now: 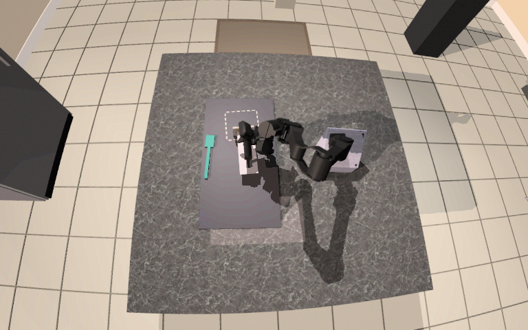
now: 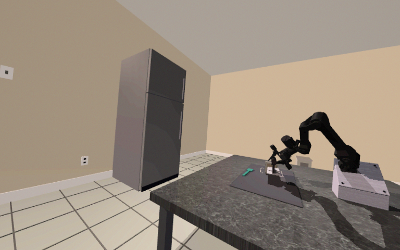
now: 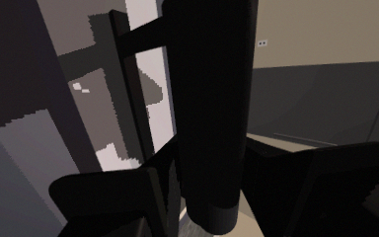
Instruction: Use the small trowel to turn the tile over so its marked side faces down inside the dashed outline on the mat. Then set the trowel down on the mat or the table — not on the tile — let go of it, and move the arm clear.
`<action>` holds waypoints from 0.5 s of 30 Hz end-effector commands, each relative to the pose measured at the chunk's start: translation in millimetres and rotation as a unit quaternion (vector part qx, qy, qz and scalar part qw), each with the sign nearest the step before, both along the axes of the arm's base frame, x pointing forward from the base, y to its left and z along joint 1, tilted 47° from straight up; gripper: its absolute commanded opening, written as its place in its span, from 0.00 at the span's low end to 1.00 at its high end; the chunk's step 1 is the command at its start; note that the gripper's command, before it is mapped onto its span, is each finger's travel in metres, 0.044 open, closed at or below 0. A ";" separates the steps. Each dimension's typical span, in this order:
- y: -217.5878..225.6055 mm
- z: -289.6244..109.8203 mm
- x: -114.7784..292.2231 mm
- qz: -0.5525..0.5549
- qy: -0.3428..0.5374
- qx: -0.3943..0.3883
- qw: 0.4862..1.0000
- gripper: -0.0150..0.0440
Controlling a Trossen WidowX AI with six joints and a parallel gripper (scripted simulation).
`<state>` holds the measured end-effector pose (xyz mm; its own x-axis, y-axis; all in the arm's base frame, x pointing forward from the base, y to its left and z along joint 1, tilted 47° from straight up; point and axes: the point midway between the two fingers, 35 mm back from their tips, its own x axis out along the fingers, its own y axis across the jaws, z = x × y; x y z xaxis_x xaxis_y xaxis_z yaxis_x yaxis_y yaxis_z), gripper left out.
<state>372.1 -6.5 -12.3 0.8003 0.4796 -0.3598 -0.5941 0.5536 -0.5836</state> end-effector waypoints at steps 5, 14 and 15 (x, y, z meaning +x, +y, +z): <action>-10.7 -7.8 4.6 -0.001 -0.009 -0.005 1.000 0.25; -13.8 -12.8 5.5 -0.001 -0.009 -0.005 1.000 0.25; -13.0 -10.1 5.6 -0.001 -0.009 -0.005 1.000 0.25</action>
<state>374.2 -17.9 -28.3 0.8014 0.4770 -0.3608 -0.5929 0.5549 -0.5835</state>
